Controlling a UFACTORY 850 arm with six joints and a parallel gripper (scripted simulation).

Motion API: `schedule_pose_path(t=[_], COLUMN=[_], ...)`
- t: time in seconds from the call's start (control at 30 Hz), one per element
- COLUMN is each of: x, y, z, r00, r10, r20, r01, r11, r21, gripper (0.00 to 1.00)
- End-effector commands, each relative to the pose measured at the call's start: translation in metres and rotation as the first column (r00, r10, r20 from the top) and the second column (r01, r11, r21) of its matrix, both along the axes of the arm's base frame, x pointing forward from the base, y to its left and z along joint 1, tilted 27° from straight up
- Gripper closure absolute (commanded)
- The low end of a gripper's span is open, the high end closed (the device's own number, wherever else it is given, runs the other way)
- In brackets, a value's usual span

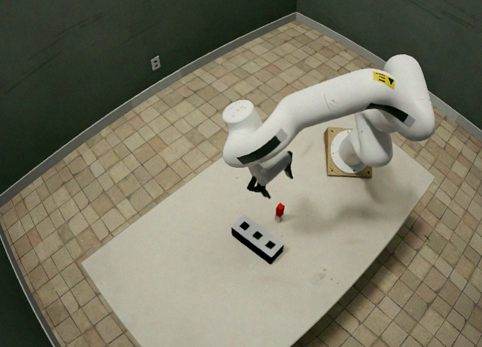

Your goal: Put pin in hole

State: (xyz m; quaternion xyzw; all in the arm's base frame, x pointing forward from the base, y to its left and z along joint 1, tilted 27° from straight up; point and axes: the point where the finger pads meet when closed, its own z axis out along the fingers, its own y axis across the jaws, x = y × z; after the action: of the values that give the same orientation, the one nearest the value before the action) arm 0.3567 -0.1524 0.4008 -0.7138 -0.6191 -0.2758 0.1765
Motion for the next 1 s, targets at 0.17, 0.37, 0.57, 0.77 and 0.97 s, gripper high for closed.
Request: schedule_pose_path(t=[0.17, 0.37, 0.57, 0.77, 0.97], x=[-0.0001, -0.0001, -0.0001, -0.0001, -0.0002], y=[0.0012, 0.0003, 0.0003, 0.0003, 0.0001], z=[-0.0011, 0.0, 0.0, 0.0, 0.0], r00=[0.993, 0.974, 0.974, 0.974, 0.974], r10=[0.009, 0.046, 0.046, 0.046, 0.046], r20=[0.12, 0.224, 0.224, 0.224, 0.221], r01=[0.015, 0.042, 0.042, 0.042, 0.041], r11=[0.98, 0.926, 0.926, 0.926, 0.928], r21=[-0.197, -0.375, -0.375, -0.375, -0.371], gripper=[0.0, 0.0, 0.0, 0.0, 0.0])
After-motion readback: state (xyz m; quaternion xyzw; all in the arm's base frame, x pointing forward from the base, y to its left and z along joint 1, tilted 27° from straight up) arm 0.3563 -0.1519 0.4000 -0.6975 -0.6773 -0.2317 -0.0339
